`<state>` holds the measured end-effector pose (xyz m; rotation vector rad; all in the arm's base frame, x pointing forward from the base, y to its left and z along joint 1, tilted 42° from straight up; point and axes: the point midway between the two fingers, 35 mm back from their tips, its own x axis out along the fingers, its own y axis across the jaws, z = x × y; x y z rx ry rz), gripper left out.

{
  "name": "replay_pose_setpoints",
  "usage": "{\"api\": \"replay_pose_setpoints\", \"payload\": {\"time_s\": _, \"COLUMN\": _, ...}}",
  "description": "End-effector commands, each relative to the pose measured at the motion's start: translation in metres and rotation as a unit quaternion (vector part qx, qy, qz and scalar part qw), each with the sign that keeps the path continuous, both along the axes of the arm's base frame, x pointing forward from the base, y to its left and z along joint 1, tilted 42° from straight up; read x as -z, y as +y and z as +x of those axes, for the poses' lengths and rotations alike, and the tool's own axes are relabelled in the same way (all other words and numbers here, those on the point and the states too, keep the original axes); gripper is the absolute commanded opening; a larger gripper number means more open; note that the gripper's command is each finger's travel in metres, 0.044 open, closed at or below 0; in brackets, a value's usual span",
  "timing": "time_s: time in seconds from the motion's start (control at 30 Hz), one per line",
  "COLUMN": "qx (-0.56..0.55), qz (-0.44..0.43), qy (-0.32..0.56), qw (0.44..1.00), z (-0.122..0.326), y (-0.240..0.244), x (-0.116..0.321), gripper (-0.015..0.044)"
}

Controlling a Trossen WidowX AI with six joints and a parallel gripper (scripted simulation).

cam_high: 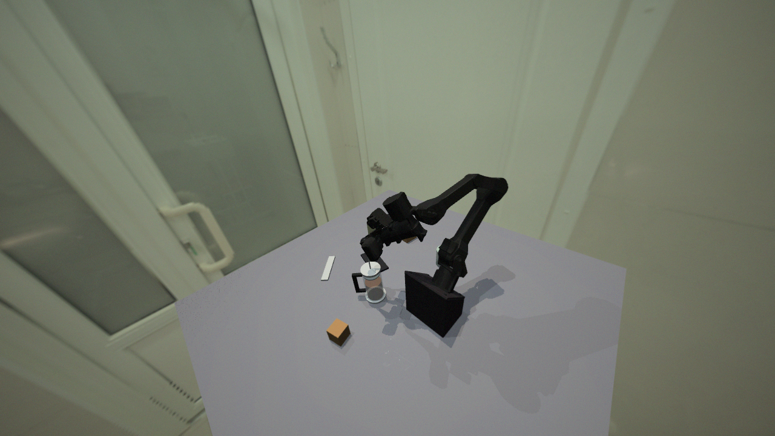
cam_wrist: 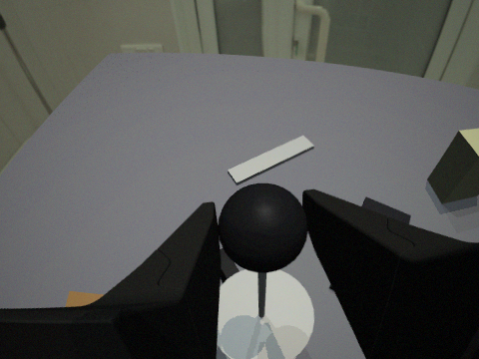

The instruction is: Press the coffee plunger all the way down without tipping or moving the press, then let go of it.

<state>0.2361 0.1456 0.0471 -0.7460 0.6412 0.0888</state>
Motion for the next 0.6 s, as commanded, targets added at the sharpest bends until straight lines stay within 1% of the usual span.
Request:
{"api": "replay_pose_setpoints", "payload": {"time_s": 0.0, "qx": 0.003, "qz": -0.011, "qy": 0.018, "qw": 1.0, "z": -0.004, "y": -0.012, "x": 0.018, "gripper": 0.0124}}
{"api": "replay_pose_setpoints", "payload": {"time_s": 0.57, "qx": 0.003, "qz": -0.01, "qy": 0.019, "qw": 1.0, "z": 0.0, "y": -0.026, "x": 0.042, "gripper": 0.0124}}
